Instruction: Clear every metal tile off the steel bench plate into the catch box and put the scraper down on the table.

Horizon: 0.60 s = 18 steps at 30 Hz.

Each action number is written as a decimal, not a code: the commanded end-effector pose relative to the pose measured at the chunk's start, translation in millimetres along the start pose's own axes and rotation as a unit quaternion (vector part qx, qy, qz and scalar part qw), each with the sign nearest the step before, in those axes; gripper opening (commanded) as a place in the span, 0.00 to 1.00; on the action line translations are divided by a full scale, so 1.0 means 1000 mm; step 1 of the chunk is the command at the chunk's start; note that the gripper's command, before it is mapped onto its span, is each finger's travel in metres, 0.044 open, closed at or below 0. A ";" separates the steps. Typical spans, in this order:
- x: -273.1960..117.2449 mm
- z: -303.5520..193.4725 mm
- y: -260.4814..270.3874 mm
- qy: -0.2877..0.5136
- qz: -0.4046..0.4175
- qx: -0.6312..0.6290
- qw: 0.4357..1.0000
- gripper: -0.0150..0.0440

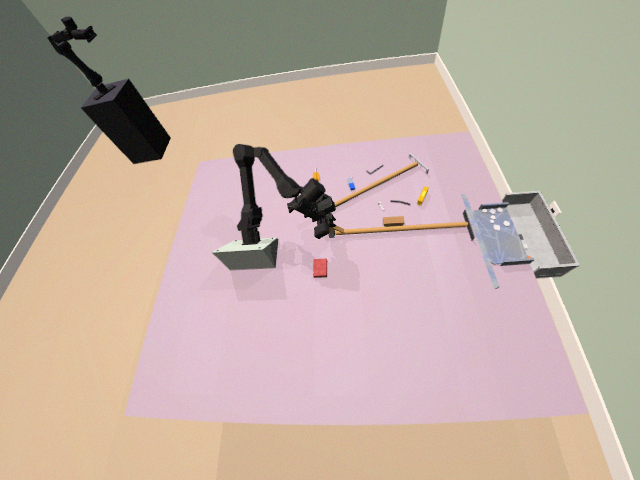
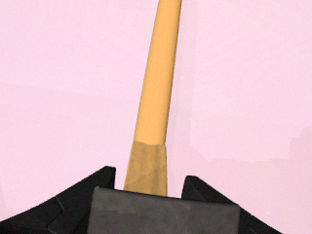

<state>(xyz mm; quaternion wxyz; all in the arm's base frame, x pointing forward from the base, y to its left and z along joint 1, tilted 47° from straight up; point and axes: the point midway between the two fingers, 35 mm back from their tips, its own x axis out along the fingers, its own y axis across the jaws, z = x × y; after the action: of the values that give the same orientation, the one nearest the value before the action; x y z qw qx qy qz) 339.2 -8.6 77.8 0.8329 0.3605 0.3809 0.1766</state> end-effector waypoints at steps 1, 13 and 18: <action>0.004 0.010 -0.001 -0.004 -0.002 -0.003 1.000 0.25; 0.016 0.024 -0.006 -0.006 0.000 -0.004 1.000 0.25; 0.020 0.029 -0.010 -0.006 0.000 -0.005 1.000 0.25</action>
<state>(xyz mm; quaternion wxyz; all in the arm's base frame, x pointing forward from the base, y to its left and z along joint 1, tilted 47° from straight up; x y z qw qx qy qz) 367.3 -14.3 74.3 0.8351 0.3584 0.3770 0.1787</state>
